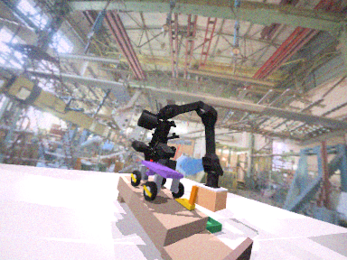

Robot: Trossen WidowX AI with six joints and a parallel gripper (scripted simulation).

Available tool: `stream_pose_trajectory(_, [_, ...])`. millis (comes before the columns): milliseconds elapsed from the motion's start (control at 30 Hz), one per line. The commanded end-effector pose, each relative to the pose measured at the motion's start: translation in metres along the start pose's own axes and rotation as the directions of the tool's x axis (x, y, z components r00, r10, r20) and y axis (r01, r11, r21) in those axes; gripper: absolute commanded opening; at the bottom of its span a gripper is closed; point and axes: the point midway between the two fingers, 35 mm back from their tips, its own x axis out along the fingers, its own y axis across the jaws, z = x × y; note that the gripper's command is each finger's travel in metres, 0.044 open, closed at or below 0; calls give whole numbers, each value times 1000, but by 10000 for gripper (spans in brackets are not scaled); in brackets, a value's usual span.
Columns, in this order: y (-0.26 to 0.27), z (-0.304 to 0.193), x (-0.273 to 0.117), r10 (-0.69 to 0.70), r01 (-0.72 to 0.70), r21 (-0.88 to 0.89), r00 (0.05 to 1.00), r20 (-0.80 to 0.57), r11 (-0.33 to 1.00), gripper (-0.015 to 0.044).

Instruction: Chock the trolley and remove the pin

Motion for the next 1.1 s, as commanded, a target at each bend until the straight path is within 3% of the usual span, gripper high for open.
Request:
stream_pose_trajectory(0, [0,-1,-6,-5,5,-2,1000,1,1000,0])
stream_pose_trajectory(1067, [1,-2,-18,-5,5,-2,1000,1,1000,0])
